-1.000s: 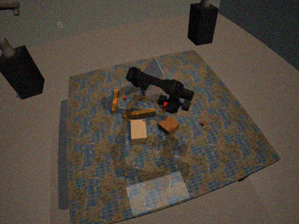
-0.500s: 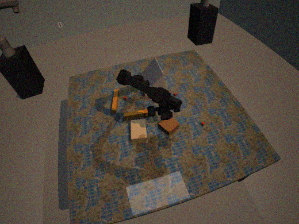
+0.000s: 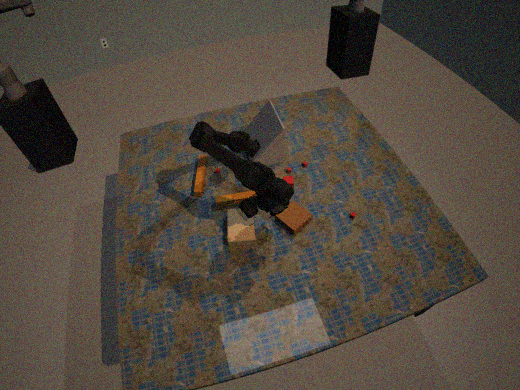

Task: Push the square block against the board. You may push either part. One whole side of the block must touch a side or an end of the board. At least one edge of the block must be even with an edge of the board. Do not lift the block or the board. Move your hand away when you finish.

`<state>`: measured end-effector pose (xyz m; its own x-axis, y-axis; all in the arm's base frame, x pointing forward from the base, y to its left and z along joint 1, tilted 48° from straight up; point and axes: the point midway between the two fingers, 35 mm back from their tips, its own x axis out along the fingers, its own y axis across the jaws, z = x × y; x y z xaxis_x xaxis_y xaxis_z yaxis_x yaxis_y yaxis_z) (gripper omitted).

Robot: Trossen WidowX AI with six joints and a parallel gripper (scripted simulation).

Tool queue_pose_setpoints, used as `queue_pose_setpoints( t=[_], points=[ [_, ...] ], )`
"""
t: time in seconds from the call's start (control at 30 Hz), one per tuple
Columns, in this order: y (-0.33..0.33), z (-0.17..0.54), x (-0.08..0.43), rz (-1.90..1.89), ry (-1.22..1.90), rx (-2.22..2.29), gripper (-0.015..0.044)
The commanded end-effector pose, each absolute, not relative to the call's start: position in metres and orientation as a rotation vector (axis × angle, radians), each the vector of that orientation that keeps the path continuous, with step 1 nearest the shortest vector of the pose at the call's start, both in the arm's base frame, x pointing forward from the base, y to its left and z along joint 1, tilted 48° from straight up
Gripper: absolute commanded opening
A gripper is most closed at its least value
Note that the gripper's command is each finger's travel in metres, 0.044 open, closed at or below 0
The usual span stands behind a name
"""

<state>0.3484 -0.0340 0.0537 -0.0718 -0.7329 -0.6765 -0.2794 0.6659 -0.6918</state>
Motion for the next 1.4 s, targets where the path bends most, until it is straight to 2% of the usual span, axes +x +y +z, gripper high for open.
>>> queue_pose_setpoints(
  t=[0.0,0.13,0.3,1.37],
  points=[
    [-0.042,0.059,0.346,-0.413,1.666,-0.890,0.0000],
    [-0.044,0.057,0.346,-0.413,1.666,-0.890,0.0000],
    [-0.083,0.022,0.342,-0.415,1.666,-0.891,0.0000],
    [-0.087,0.030,0.326,-0.415,1.667,-0.892,0.0000]
  ],
)
